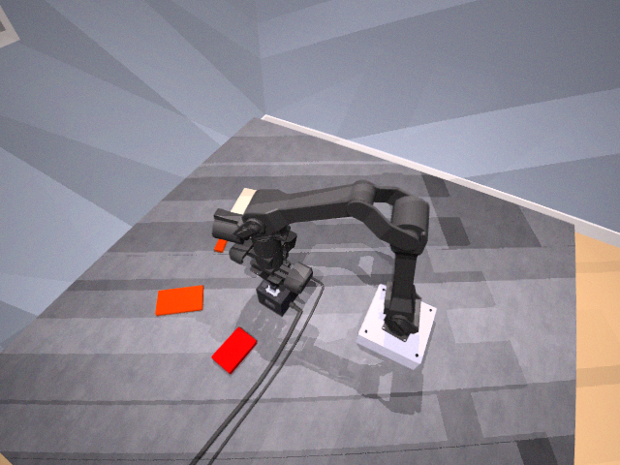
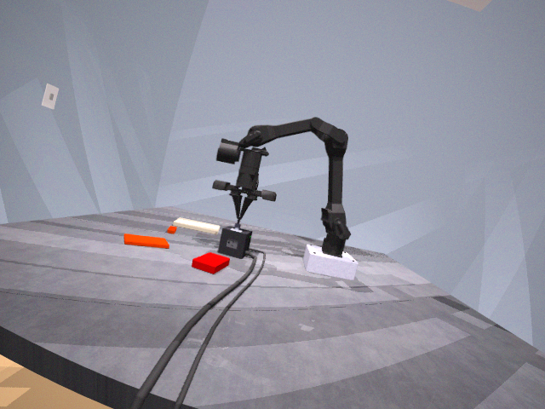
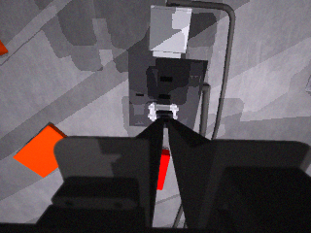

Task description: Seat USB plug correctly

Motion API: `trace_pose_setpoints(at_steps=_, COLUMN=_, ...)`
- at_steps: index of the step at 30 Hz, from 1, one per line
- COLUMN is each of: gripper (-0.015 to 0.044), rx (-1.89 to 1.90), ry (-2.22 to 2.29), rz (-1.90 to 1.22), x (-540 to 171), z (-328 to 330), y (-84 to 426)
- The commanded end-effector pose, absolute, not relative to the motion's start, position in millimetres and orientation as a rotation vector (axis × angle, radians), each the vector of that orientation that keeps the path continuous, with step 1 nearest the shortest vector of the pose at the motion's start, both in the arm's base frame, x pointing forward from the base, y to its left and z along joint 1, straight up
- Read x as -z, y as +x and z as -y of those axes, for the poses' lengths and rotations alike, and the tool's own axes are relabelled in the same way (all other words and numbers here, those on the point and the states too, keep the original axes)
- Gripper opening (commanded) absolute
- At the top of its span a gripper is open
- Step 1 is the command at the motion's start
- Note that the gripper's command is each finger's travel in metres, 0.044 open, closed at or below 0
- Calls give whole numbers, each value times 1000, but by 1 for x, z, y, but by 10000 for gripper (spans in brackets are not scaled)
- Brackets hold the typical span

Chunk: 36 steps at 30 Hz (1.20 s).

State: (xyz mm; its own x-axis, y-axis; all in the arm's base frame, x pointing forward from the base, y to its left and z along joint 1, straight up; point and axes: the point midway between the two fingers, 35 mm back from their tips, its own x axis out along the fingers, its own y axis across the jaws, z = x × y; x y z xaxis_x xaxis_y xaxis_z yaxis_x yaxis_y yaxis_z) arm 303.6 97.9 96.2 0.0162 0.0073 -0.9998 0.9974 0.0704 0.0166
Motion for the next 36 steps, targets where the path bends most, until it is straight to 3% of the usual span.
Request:
trace_pose_setpoints(at_steps=1, gripper=0, rx=1134, ry=1176, rz=-1229, x=-102, z=-98, y=305)
trace_pose_setpoints(at_steps=36, gripper=0, rx=1134, ry=1176, rz=-1229, x=-123, z=-98, y=305)
